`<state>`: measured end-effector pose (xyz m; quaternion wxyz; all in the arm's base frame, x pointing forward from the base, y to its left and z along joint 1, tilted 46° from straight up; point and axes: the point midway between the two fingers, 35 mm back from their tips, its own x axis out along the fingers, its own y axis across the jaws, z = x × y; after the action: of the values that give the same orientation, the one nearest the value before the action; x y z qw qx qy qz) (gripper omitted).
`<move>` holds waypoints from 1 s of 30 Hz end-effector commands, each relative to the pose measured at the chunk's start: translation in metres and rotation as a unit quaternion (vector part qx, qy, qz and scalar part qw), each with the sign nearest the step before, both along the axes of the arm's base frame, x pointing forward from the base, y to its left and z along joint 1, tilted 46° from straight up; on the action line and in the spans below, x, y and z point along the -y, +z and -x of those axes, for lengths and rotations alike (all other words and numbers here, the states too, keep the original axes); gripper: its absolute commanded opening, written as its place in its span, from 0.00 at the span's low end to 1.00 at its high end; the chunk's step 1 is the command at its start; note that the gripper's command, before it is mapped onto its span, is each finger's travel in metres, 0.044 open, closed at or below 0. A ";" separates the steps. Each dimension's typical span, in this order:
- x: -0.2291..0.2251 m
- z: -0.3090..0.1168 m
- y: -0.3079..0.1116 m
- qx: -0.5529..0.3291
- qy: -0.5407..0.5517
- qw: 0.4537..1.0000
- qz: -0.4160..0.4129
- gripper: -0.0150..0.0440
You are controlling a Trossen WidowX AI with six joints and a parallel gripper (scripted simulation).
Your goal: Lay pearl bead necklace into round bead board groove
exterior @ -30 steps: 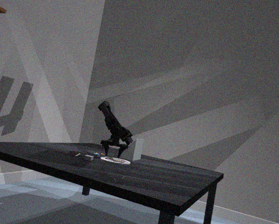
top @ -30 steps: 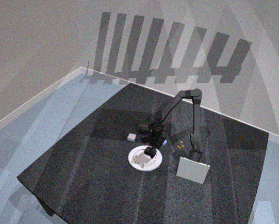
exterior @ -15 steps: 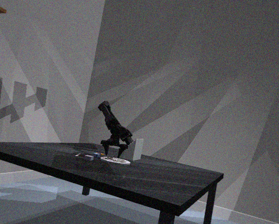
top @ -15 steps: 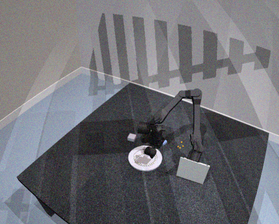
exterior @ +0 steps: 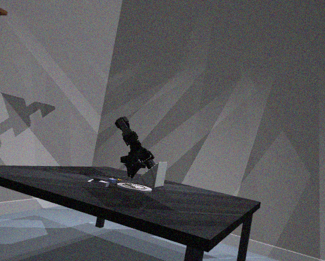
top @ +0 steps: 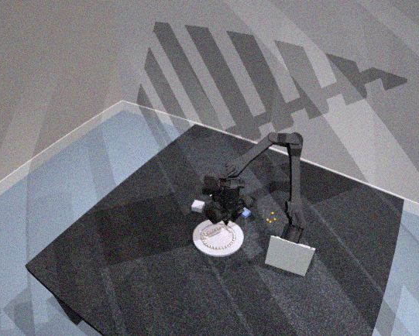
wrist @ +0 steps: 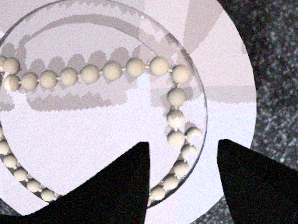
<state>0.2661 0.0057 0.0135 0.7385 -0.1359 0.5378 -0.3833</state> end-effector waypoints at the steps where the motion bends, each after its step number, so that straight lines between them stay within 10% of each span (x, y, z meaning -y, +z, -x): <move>1: 0.001 -0.001 -0.002 0.005 -0.007 1.000 -0.004 0.46; 30: 0.027 -0.006 -0.027 0.005 -0.007 1.000 -0.003 0.46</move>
<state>0.2751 -0.0169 -0.0103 0.7432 -0.1218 0.5333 -0.3852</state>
